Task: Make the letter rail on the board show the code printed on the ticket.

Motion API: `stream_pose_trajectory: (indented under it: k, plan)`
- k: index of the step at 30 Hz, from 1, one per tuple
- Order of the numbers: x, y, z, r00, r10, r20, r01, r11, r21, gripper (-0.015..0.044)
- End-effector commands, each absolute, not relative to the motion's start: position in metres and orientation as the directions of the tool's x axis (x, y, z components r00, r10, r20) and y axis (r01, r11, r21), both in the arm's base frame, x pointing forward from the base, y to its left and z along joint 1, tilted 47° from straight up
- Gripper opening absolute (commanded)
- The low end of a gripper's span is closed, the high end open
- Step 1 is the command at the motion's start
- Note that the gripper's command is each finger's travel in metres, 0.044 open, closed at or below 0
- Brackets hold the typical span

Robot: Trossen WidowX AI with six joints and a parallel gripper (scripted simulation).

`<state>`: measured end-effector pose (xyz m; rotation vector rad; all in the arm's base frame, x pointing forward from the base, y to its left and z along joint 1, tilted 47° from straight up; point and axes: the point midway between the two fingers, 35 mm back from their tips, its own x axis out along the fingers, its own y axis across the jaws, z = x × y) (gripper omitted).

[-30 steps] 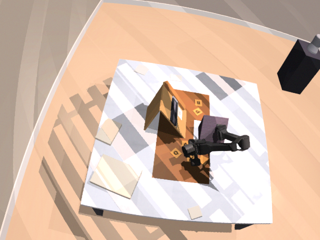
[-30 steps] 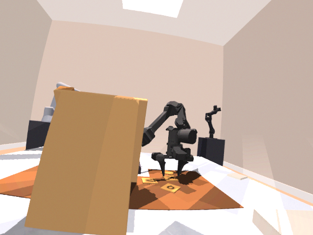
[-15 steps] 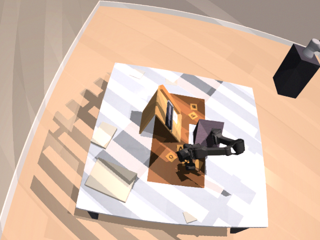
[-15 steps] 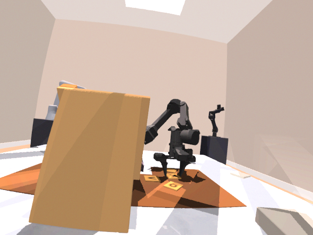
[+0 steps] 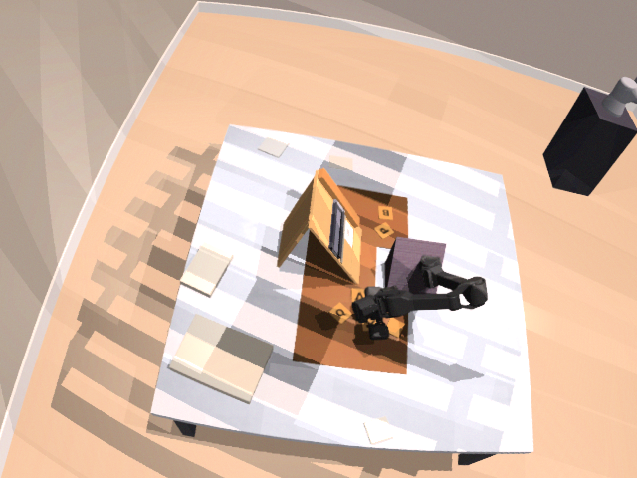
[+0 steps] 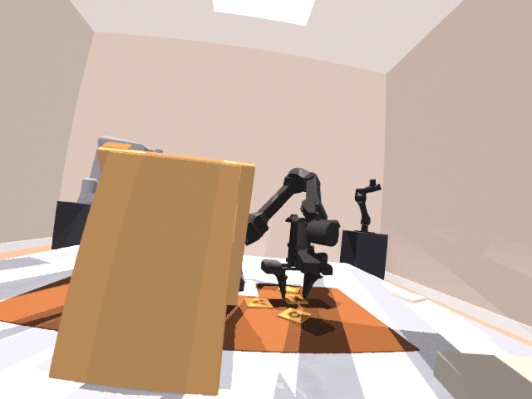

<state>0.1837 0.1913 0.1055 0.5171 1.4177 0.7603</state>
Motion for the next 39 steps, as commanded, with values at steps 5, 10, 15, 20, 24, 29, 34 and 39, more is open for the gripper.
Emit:
stream_pose_trajectory:
  k: [5, 10, 15, 20, 24, 29, 34, 39]
  plan:
    - [0.184, 0.188, 0.108, -0.012, 0.733, -0.68, -0.154, 0.671, 0.726, 0.0102]
    - [0.184, 0.186, 0.109, -0.012, 0.733, -0.68, -0.154, 0.671, 0.725, 0.0]
    - [0.184, 0.183, 0.111, -0.012, 0.733, -0.68, -0.154, 0.671, 0.725, 0.0]
    - [0.184, 0.18, 0.112, -0.012, 0.733, -0.681, -0.154, 0.671, 0.725, 0.0]
    - [0.184, 0.178, 0.113, -0.012, 0.733, -0.681, -0.154, 0.671, 0.725, 0.0]
    - [0.185, 0.175, 0.115, -0.012, 0.732, -0.681, -0.154, 0.671, 0.725, 0.0]
    - [0.185, 0.173, 0.116, -0.012, 0.732, -0.681, -0.154, 0.672, 0.725, 0.0]
    - [0.185, 0.17, 0.118, -0.012, 0.732, -0.681, -0.154, 0.672, 0.725, 0.0]
